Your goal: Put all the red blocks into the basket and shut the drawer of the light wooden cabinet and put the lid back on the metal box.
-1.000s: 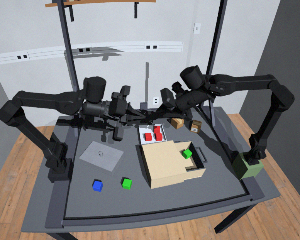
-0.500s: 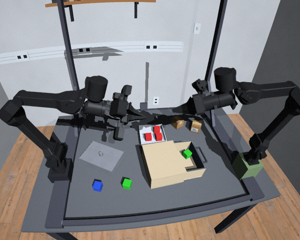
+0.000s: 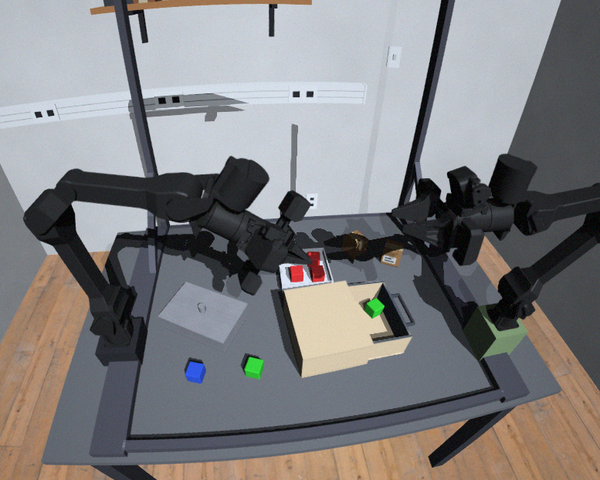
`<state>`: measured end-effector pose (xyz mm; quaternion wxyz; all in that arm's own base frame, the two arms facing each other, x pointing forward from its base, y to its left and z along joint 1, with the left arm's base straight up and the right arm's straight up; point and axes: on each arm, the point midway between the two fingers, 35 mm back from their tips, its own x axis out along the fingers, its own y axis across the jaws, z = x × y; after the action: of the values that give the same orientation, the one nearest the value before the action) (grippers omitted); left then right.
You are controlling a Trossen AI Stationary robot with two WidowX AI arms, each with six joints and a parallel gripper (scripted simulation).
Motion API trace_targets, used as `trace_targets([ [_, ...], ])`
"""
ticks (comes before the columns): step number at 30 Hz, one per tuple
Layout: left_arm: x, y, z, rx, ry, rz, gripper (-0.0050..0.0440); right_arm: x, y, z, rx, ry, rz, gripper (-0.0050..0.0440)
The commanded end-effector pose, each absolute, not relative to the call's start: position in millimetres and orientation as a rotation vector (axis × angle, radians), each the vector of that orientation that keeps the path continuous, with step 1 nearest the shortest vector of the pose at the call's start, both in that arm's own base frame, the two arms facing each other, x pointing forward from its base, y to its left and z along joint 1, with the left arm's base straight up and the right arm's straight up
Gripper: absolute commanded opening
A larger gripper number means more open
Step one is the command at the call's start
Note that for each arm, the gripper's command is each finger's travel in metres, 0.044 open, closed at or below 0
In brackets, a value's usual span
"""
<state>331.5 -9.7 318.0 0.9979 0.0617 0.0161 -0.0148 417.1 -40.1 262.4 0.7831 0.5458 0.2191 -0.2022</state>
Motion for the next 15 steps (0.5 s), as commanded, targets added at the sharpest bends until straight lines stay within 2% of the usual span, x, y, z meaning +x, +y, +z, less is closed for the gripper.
trace_targets([
  [1, 313, 0, 333, 0.012, -0.082, 0.005, 0.0226, 424, -44, 274, 1.265, 0.472, -0.476, -0.0050],
  [15, 312, -1, 336, 0.004, -0.091, -0.005, 0.0226, 448, -65, 230, 1.730, 0.537, -0.921, -0.0050],
])
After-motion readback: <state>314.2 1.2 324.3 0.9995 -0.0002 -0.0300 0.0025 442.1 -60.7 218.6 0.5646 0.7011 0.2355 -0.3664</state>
